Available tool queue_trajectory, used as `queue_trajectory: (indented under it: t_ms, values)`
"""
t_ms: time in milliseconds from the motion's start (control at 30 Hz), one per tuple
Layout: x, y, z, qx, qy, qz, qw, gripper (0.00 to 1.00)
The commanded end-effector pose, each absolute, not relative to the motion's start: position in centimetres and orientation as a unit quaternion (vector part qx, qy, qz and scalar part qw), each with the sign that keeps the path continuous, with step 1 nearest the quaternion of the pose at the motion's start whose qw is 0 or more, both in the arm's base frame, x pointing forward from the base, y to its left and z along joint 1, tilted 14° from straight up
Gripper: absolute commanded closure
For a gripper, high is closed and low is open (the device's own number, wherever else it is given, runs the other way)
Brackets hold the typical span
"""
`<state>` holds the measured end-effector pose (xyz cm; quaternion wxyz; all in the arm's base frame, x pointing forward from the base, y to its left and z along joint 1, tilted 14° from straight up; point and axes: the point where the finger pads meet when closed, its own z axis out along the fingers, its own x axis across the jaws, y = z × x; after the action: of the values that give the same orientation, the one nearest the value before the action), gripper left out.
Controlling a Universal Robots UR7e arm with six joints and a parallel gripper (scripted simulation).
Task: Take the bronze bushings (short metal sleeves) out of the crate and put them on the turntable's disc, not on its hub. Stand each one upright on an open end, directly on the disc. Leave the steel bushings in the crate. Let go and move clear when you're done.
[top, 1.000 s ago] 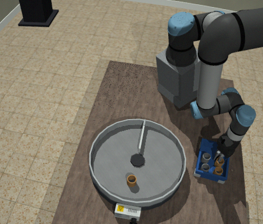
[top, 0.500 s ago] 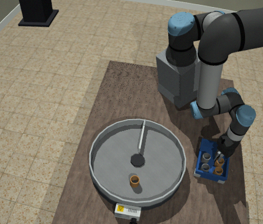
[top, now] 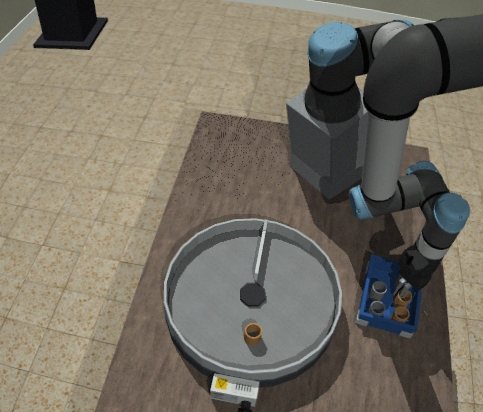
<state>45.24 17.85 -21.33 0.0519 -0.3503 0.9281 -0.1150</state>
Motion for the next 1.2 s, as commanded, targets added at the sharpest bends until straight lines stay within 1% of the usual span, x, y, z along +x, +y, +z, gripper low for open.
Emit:
queue_trajectory:
  t_ms: [0, 867, 1167]
  values:
    - [45.3, 17.9, -21.3, -0.35, 0.928, -0.115, 0.053, 1.0]
    - [45.3, 17.9, -21.2, -0.35, 0.928, -0.115, 0.053, 1.0]
    - [44.9, 18.2, -19.5, -0.35, 0.928, -0.115, 0.053, 1.0]
